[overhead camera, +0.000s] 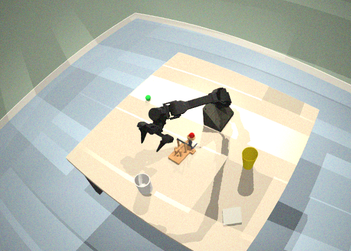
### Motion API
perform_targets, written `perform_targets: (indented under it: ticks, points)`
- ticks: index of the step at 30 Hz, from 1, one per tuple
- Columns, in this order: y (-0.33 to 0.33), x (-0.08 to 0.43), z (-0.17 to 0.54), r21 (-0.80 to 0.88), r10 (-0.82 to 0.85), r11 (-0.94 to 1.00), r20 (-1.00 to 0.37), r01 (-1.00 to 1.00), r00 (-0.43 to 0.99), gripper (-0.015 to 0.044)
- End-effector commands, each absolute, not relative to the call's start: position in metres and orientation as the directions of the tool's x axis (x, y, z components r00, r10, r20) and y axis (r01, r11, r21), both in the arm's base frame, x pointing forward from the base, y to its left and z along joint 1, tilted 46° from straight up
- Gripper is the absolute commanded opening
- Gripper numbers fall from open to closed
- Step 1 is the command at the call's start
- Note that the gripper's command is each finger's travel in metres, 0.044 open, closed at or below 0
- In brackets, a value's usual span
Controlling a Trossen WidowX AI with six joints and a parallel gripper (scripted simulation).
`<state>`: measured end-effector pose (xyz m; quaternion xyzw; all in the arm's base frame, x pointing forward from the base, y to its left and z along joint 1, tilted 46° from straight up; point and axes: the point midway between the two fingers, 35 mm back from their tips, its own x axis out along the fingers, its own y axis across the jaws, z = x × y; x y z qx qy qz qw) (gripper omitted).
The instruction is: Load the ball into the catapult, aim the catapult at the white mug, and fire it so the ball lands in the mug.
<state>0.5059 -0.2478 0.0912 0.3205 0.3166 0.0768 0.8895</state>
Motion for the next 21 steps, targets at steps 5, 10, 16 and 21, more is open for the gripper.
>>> perform_targets:
  ticks: [5,10,16,21]
  points:
    - [-0.2483,0.508,0.0941,0.624,0.343,0.78,-0.5,0.056,0.796,0.044]
    - [-0.2483,0.508,0.0941,0.624,0.343,0.78,-0.5,0.056,0.796,0.044]
    - [-0.2483,0.508,0.0941,0.624,0.343,0.78,-0.5,0.056,0.796,0.0388]
    - [-0.2483,0.508,0.0941,0.624,0.343,0.78,-0.5,0.056,0.796,0.0256]
